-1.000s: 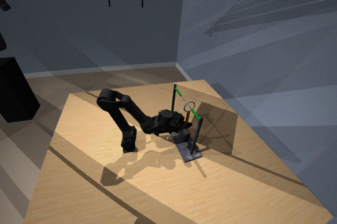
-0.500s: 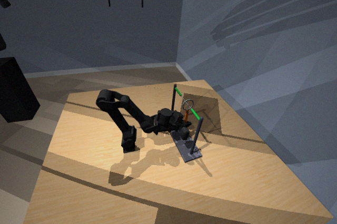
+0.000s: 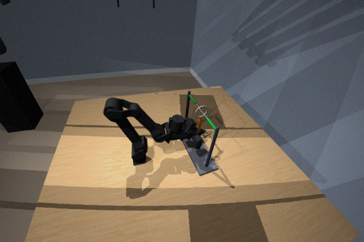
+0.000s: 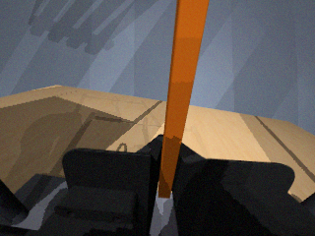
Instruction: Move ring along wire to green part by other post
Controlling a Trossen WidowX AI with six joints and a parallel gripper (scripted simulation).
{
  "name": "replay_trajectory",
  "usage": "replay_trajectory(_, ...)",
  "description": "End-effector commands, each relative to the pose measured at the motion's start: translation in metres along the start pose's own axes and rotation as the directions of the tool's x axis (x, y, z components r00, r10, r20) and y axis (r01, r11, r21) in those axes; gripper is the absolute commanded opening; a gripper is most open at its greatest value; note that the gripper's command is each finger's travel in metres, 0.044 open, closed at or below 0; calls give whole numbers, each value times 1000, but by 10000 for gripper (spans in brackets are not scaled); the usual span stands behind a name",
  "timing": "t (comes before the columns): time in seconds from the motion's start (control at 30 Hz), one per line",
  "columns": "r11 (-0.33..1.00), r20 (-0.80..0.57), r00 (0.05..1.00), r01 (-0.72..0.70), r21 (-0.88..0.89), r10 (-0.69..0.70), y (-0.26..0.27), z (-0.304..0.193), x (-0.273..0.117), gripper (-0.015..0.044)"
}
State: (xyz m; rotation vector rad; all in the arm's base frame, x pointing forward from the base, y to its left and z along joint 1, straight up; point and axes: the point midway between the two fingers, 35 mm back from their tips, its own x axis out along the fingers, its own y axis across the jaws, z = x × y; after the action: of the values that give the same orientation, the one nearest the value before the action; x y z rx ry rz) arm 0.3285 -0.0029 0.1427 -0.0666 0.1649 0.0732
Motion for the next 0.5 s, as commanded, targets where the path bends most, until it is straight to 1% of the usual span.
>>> replay_trajectory(0.0, 1000, 2, 1000, -3, 30, 2, 8, 0, 0, -150)
replay_trajectory(0.47, 991, 4, 1000, -19, 135, 19, 36, 3, 0, -150)
